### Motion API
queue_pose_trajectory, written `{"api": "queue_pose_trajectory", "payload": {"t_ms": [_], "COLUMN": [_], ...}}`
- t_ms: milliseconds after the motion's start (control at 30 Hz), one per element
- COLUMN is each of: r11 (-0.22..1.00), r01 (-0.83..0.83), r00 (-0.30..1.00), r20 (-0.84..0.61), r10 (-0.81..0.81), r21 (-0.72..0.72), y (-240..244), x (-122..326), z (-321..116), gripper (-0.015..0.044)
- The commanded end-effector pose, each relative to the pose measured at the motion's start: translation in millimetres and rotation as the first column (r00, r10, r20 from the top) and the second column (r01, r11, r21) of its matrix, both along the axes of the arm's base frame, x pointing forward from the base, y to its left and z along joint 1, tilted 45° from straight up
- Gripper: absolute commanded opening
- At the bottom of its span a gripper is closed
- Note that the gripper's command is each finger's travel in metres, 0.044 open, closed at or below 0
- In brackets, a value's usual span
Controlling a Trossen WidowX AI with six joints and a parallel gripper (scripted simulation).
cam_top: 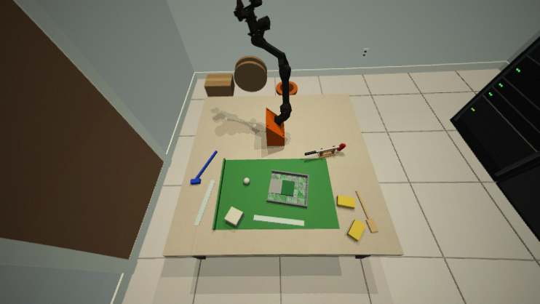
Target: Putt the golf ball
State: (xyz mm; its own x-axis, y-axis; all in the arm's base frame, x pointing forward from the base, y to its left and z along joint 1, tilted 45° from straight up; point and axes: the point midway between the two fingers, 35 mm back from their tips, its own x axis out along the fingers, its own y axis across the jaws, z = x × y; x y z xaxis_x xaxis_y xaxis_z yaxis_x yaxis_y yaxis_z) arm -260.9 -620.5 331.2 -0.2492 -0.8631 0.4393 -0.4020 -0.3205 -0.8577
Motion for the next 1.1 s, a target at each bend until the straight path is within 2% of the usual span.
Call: {"api": "queue_pose_trajectory", "payload": {"t_ms": [0, 33, 300, 533, 800, 1067], "r11": [1.000, 1.000, 0.956, 0.845, 0.648, 0.393], "r01": [-0.006, -0.023, -0.252, -0.465, -0.660, -0.789], "r00": [1.000, 1.000, 0.968, 0.885, 0.744, 0.569], "r20": [0.001, 0.004, 0.054, 0.128, 0.218, 0.320], "r10": [0.006, 0.023, 0.246, 0.447, 0.631, 0.757], "r21": [0.003, 0.014, 0.149, 0.265, 0.380, 0.472], "y": [-1, -5, -37, -41, -14, 45], "x": [3, 11, 128, 248, 378, 497], "z": [0, -2, -21, -39, -60, -81], "gripper": [0.0426, 0.0440, 0.0440, 0.0440, 0.0440, 0.0440]}}
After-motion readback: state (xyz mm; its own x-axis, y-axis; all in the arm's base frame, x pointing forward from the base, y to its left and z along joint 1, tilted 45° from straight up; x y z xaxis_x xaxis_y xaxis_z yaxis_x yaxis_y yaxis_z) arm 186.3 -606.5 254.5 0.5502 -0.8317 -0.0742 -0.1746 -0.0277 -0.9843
